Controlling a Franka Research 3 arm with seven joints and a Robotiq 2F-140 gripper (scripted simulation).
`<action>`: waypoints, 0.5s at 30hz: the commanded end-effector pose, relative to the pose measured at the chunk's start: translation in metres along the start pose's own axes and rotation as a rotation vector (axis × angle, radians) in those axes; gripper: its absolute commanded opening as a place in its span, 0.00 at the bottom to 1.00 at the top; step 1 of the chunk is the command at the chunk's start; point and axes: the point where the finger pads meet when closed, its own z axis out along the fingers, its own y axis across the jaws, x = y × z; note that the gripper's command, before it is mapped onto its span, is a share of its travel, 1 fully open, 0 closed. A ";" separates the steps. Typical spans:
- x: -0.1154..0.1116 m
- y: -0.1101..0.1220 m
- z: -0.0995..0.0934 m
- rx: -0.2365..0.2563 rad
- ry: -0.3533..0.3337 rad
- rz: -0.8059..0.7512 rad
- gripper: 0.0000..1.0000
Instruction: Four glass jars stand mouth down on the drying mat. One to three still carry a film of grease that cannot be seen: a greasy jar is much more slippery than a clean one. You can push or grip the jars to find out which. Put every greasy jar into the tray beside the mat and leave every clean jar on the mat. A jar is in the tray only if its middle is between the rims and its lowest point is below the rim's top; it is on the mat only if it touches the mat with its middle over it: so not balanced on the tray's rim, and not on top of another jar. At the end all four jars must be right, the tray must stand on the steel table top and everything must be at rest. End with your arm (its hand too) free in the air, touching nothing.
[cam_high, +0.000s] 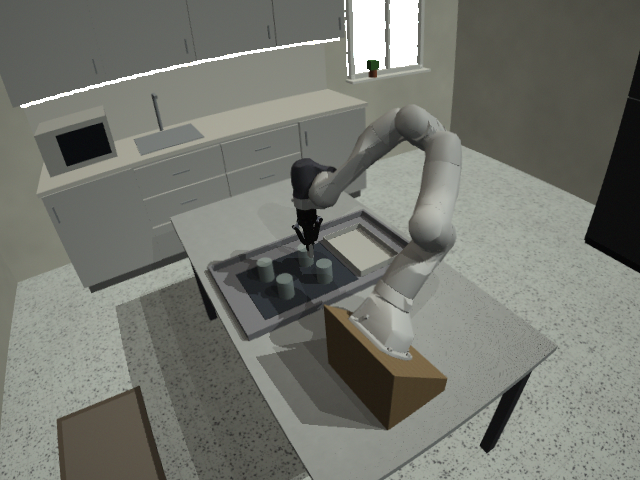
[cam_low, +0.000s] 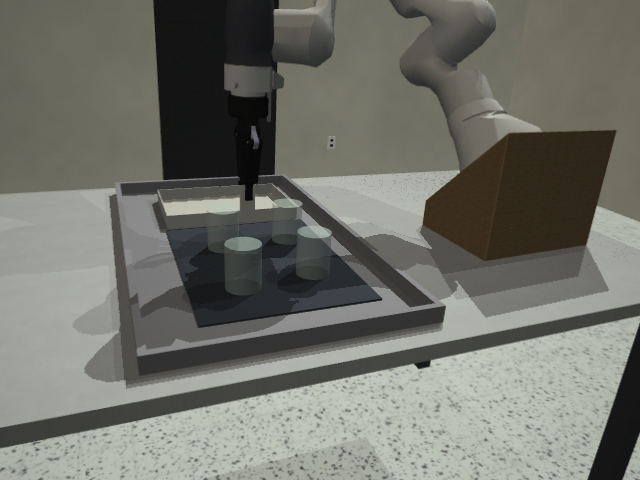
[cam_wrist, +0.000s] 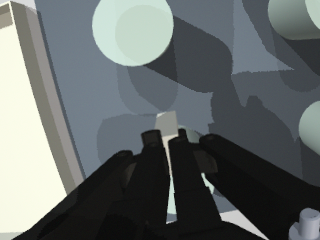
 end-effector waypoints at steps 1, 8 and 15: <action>0.000 -0.001 0.001 0.001 0.003 -0.002 0.00; -0.001 -0.001 0.001 0.001 0.003 -0.002 0.00; -0.002 -0.001 0.001 0.001 0.003 -0.002 0.00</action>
